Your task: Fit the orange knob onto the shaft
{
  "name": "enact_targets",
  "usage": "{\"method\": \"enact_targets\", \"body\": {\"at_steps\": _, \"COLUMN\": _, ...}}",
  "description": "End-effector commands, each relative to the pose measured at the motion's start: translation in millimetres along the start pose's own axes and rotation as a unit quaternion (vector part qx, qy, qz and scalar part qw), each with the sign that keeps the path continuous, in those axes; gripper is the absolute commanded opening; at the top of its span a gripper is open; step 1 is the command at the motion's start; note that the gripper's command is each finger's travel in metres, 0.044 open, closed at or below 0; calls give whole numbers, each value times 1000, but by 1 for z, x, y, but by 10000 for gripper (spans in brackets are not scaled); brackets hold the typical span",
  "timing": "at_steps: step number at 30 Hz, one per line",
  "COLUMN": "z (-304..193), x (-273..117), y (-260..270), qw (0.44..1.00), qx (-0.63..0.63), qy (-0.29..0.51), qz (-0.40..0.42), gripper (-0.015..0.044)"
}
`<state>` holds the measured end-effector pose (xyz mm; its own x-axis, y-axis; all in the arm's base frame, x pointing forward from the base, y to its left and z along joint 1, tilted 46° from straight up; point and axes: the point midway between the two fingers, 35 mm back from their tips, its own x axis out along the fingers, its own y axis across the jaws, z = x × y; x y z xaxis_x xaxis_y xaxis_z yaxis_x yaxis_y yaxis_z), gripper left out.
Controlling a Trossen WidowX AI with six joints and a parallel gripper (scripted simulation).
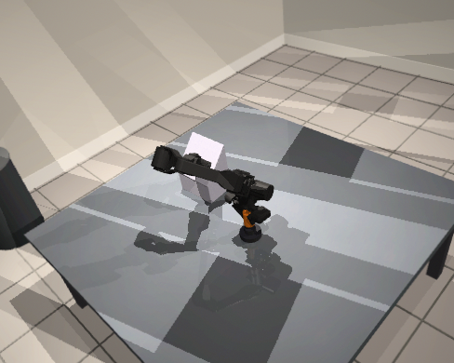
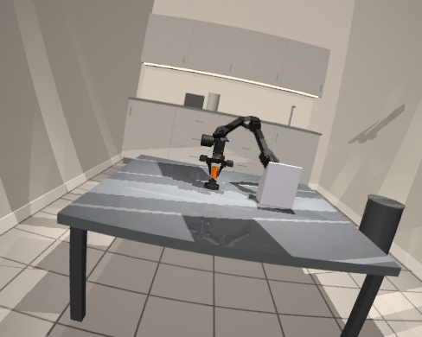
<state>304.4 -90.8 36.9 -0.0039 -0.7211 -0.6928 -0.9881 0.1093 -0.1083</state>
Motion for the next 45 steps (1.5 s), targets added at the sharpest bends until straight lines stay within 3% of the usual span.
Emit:
{"method": "enact_targets", "body": {"at_steps": 1, "z": -1, "x": 1, "y": 0, "qw": 1000, "qx": -4, "qy": 1, "qz": -1, "gripper": 0}}
{"method": "enact_targets", "body": {"at_steps": 17, "z": -1, "x": -4, "y": -2, "qw": 1000, "qx": -8, "qy": 1, "qz": -1, "gripper": 0}}
{"method": "enact_targets", "body": {"at_steps": 24, "z": 0, "x": -3, "y": -2, "qw": 994, "qx": -107, "qy": 1, "qz": -1, "gripper": 0}}
{"method": "enact_targets", "body": {"at_steps": 45, "z": 0, "x": 1, "y": -1, "qw": 994, "qx": -109, "qy": 1, "qz": -1, "gripper": 0}}
